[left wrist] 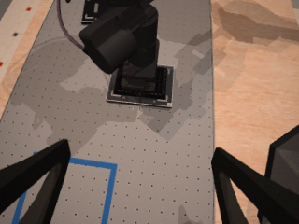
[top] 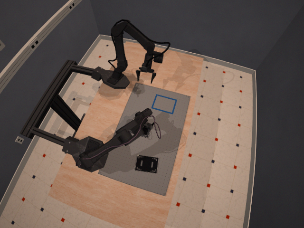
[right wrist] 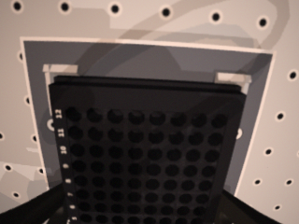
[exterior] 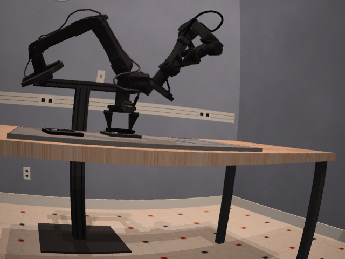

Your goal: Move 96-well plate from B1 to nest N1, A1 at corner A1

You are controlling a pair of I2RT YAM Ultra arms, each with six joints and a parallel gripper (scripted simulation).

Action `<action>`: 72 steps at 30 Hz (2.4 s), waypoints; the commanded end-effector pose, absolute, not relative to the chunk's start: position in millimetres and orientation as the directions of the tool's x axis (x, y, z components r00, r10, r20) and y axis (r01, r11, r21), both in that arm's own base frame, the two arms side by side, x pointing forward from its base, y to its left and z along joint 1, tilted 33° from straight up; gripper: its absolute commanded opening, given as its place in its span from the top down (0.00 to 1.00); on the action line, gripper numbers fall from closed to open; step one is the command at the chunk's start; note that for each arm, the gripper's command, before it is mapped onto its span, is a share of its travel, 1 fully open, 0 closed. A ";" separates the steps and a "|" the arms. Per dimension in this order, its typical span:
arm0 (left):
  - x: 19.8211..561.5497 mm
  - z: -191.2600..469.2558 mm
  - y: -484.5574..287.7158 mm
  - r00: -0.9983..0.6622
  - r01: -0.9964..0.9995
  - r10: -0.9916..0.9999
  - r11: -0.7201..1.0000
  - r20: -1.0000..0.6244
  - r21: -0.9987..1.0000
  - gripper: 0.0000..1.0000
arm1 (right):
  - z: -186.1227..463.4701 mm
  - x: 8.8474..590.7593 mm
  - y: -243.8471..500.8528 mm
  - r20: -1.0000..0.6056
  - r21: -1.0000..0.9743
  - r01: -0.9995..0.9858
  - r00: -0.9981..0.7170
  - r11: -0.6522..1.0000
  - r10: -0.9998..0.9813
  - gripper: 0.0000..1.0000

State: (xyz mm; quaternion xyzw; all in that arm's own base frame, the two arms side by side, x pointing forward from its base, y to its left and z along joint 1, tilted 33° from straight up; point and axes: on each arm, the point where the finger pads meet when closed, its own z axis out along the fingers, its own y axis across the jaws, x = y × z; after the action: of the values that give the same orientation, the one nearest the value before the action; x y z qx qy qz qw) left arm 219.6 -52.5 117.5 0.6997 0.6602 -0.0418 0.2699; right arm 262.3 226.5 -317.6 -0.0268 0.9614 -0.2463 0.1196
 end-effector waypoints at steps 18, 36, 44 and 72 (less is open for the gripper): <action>245.6 132.9 -48.9 0.110 0.913 0.921 0.055 -0.373 0.404 0.00 | -270.6 267.9 254.8 -0.270 -0.455 -0.025 -0.949 0.890 -0.164 0.19; 367.7 53.4 -140.4 -0.246 0.726 0.896 0.423 -0.370 0.542 0.00 | -178.6 344.4 121.5 -0.239 -0.491 -0.060 -0.950 0.869 -0.200 0.19; 354.7 25.4 -215.0 -0.248 0.660 0.852 0.497 -0.462 0.563 0.00 | -150.5 363.6 79.2 -0.226 -0.482 -0.051 -0.957 0.875 -0.180 0.19; 268.8 -17.4 -324.1 -0.123 0.694 0.821 0.473 -0.558 0.543 0.00 | -122.7 379.6 38.9 -0.162 -0.506 -0.132 -0.956 0.853 -0.244 0.19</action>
State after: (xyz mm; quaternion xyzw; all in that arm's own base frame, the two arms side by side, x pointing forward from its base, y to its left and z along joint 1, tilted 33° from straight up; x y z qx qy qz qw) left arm 269.8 -315.5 -24.1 0.5140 0.7488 0.0837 0.4099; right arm 377.8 26.2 -129.6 -0.0829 0.9566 -0.2622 0.0960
